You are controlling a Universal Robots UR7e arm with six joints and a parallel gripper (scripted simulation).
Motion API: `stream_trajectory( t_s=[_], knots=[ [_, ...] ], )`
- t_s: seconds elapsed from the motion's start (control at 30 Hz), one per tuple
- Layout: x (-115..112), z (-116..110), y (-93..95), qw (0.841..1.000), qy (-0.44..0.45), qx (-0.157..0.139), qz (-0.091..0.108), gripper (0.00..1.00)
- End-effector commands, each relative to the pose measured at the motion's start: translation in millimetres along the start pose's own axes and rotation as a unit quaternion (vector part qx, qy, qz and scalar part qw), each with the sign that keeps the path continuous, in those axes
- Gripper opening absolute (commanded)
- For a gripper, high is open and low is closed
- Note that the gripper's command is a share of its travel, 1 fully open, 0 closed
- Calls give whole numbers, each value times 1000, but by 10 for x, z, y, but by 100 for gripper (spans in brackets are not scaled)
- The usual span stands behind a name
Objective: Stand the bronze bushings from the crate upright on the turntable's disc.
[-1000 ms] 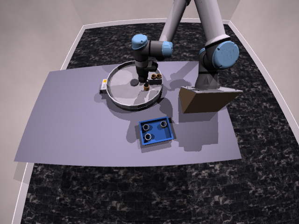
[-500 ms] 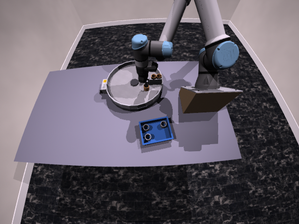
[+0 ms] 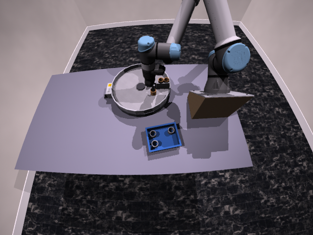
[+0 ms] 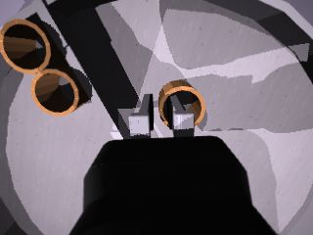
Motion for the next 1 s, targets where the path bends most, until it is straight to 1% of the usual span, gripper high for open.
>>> stream_trajectory(
  t_s=[0.0,0.37,0.5,0.6,0.67,0.83,0.97],
  knots=[
    [6,23,13,1000,-2,2,0,38],
    [5,16,-7,1000,-1,1,0,38],
    [1,-11,-106,1000,0,-1,0,38],
    [0,-11,-218,1000,0,-1,0,38],
    [0,-11,-218,1000,0,-1,0,38],
    [0,-11,-402,1000,0,-1,0,38],
    [0,-10,-466,1000,0,-1,-1,38]
  ],
)
Point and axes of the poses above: the point where the finger pads meet when closed, its own y axis out along the fingers, its own x axis across the jaws, z = x × y, the point moved 1 cm from there along -y, back along the fingers, and after that the axes turned 8 degrees about -y, right-handed, at the moved point
